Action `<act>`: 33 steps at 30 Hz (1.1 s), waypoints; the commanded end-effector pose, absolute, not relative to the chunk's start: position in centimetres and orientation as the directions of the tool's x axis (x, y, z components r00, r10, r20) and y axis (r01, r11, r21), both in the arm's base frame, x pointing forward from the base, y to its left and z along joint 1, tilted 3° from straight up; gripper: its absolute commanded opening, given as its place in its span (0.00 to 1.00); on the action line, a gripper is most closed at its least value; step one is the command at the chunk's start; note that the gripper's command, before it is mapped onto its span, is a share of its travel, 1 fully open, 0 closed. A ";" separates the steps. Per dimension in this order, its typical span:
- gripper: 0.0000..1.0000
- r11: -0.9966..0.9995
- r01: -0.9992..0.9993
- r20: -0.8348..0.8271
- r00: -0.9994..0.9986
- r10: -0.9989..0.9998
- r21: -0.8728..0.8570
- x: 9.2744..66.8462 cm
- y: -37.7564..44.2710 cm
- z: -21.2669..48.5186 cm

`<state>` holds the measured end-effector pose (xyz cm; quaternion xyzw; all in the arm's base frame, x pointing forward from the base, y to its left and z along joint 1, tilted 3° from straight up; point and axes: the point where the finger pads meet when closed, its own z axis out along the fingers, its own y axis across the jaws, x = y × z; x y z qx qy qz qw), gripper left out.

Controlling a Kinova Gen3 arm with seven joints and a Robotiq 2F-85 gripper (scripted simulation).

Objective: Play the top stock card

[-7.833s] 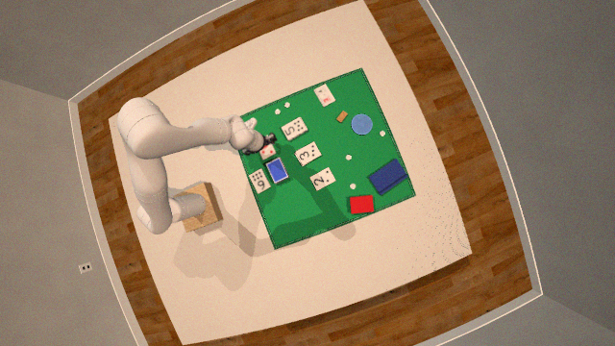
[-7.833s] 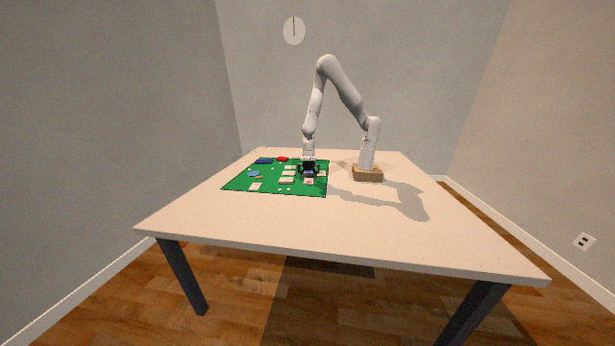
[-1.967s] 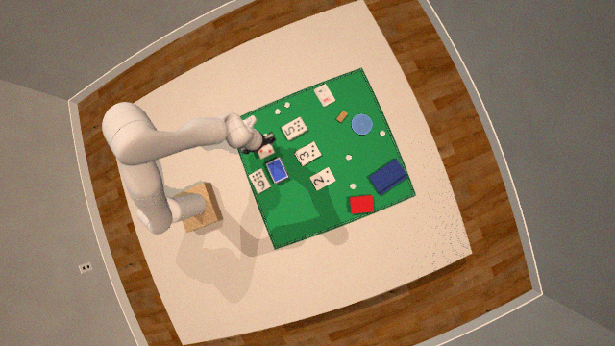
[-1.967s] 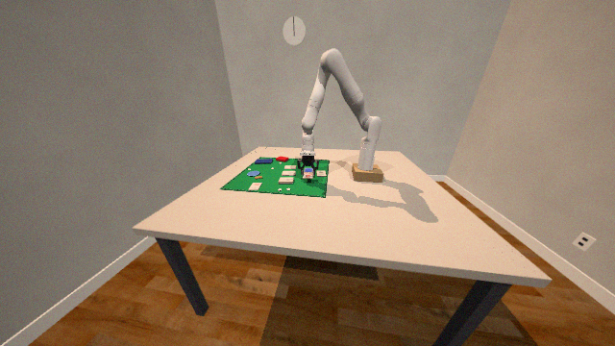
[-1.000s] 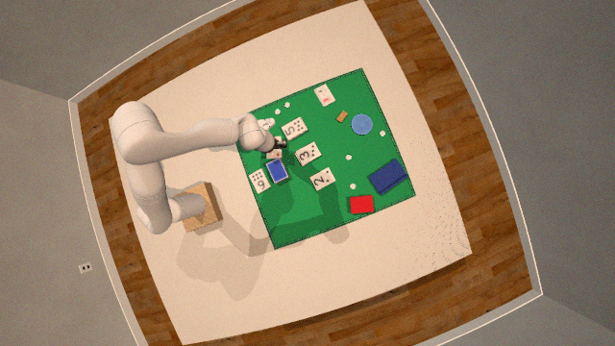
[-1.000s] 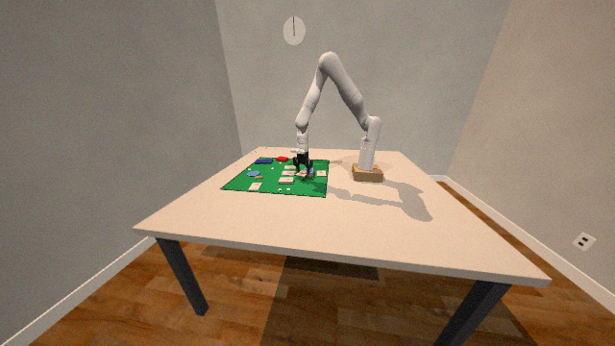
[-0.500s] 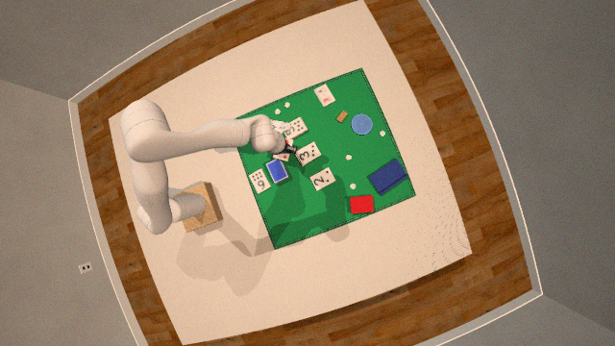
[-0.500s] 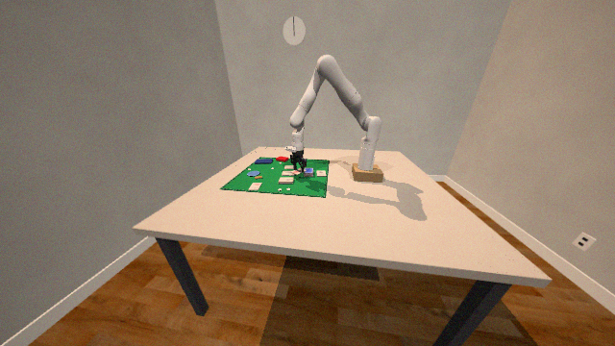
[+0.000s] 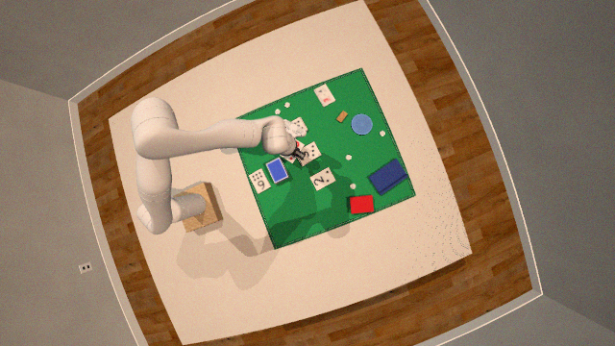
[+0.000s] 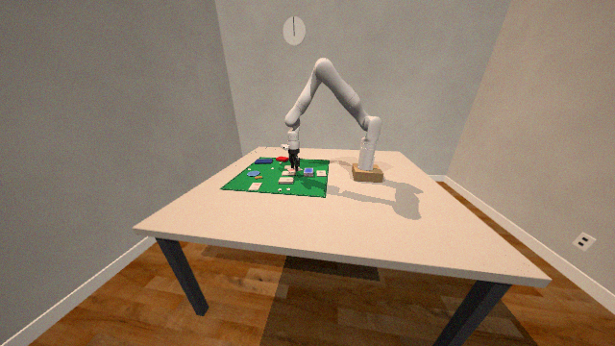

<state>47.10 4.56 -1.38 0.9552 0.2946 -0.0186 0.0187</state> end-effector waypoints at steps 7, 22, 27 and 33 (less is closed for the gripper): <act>0.72 -0.886 0.462 -0.045 0.887 0.460 0.034 48.6 3.6 -1.5; 0.72 -0.961 0.272 -0.038 0.962 0.271 0.042 50.7 2.3 -1.4; 0.72 -0.975 0.218 -0.035 0.976 0.216 0.044 51.3 1.9 -1.3; 0.72 -0.985 0.168 -0.033 0.985 0.167 0.046 51.8 1.6 -1.3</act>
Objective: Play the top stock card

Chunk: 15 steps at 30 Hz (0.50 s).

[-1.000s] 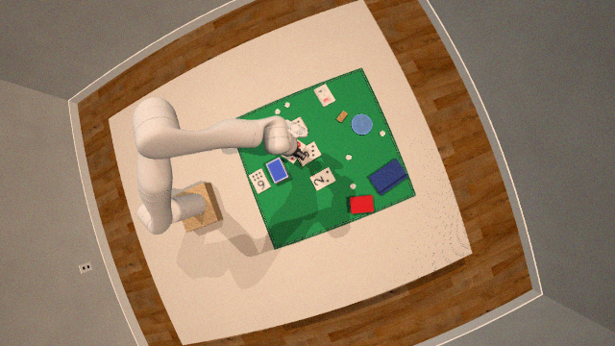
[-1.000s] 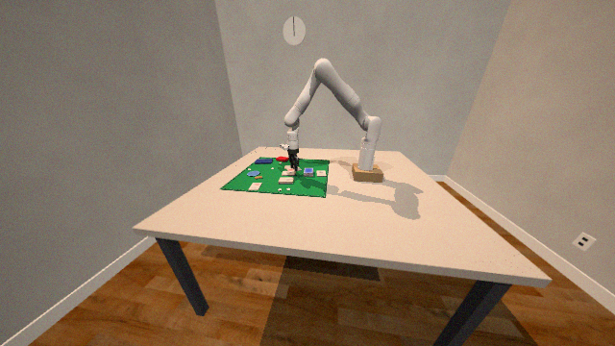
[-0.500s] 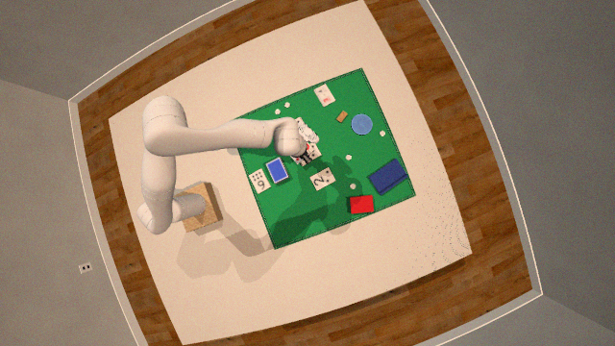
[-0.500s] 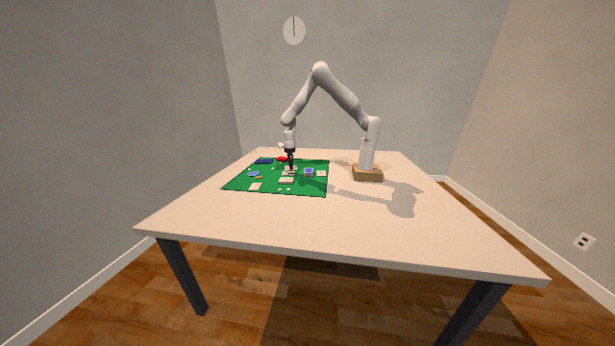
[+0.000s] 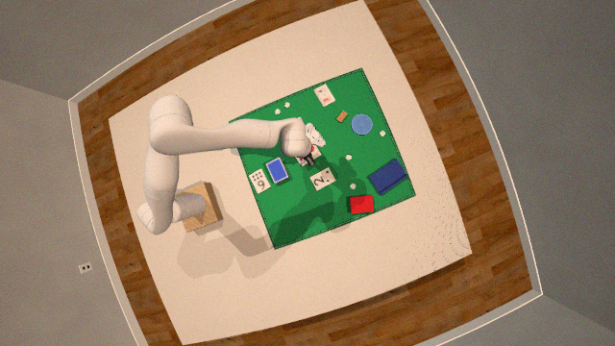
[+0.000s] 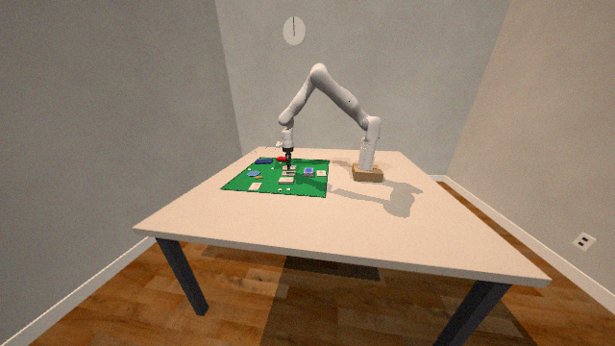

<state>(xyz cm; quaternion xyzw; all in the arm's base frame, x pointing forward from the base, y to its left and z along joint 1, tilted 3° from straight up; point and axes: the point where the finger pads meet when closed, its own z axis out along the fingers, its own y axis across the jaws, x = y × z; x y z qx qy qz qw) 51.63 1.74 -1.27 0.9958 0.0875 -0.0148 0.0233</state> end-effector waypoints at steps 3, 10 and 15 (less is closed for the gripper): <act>0.72 -0.986 0.161 -0.032 0.987 0.160 0.046 51.9 1.5 -1.3; 0.72 -0.991 0.128 -0.031 0.991 0.127 0.047 52.3 1.3 -1.3; 0.72 -0.992 0.117 -0.030 0.993 0.115 0.047 52.4 1.3 -1.3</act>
